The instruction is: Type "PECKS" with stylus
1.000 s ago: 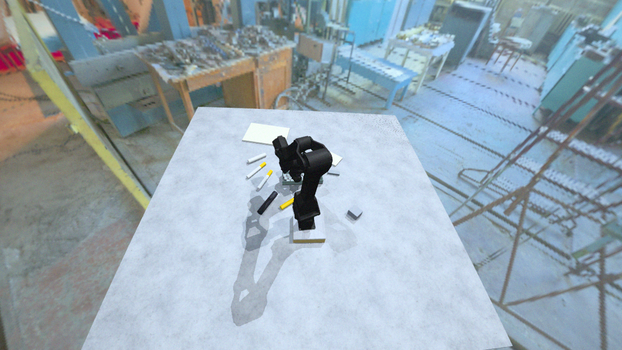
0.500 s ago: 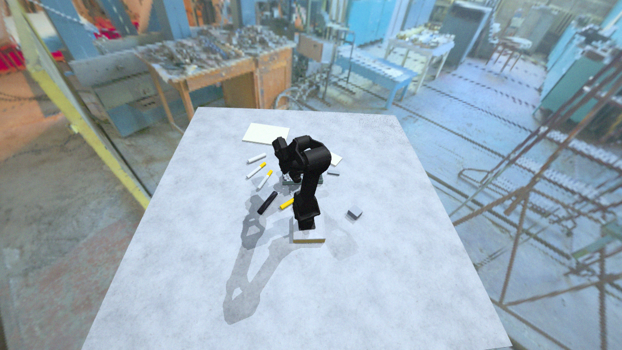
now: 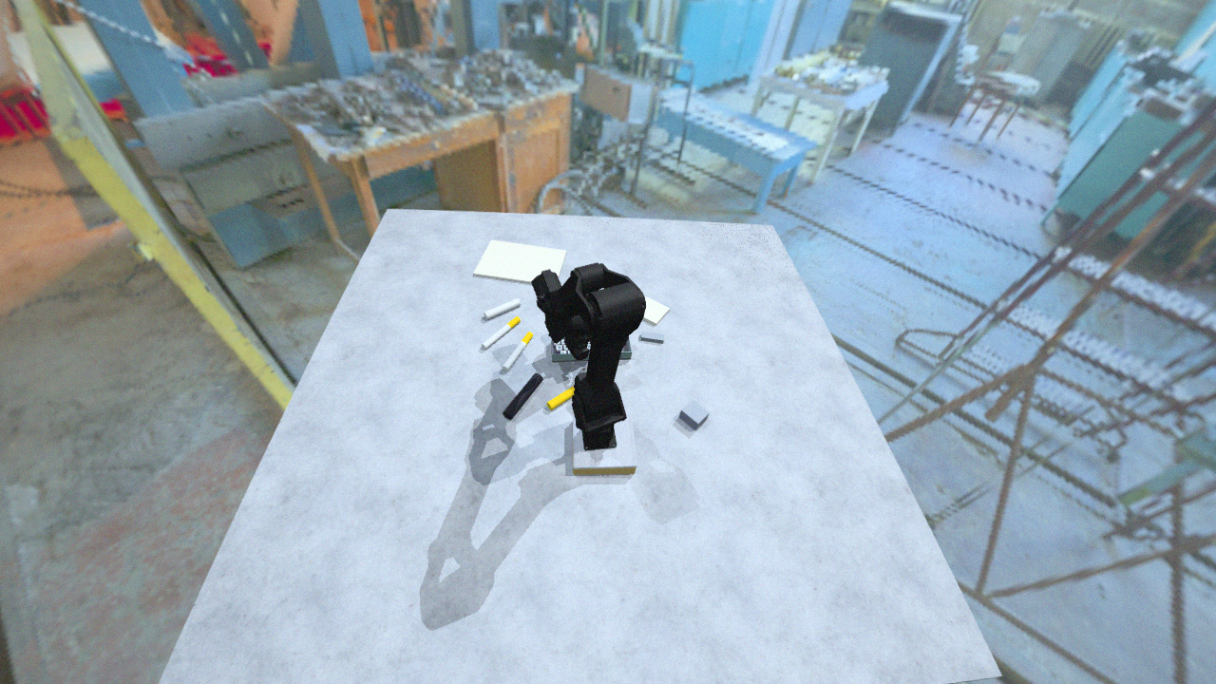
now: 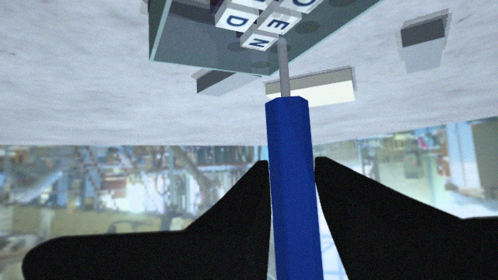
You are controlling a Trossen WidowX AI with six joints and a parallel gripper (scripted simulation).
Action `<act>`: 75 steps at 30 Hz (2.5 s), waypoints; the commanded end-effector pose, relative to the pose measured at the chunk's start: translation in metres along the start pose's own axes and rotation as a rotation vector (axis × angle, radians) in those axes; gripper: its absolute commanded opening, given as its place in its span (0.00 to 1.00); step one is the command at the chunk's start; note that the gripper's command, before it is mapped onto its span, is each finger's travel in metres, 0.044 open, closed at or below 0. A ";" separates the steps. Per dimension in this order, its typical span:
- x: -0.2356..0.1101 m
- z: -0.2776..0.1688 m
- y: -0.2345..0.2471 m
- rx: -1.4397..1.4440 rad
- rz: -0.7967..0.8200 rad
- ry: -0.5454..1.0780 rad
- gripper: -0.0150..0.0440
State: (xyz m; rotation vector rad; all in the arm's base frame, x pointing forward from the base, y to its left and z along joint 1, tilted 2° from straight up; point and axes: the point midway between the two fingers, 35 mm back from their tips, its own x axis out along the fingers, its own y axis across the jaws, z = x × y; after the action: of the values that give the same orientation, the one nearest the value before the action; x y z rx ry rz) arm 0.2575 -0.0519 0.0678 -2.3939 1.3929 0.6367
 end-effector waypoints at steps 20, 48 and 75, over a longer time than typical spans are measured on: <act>0.005 0.009 0.000 0.004 -0.001 -0.003 0.39; -0.014 -0.024 0.000 0.004 -0.001 -0.003 0.39; -0.061 0.006 0.001 0.004 0.003 -0.023 0.25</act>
State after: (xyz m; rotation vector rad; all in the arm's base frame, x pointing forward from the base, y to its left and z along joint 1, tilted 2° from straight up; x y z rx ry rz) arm 0.2338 -0.0138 0.0888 -2.3705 1.3867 0.6801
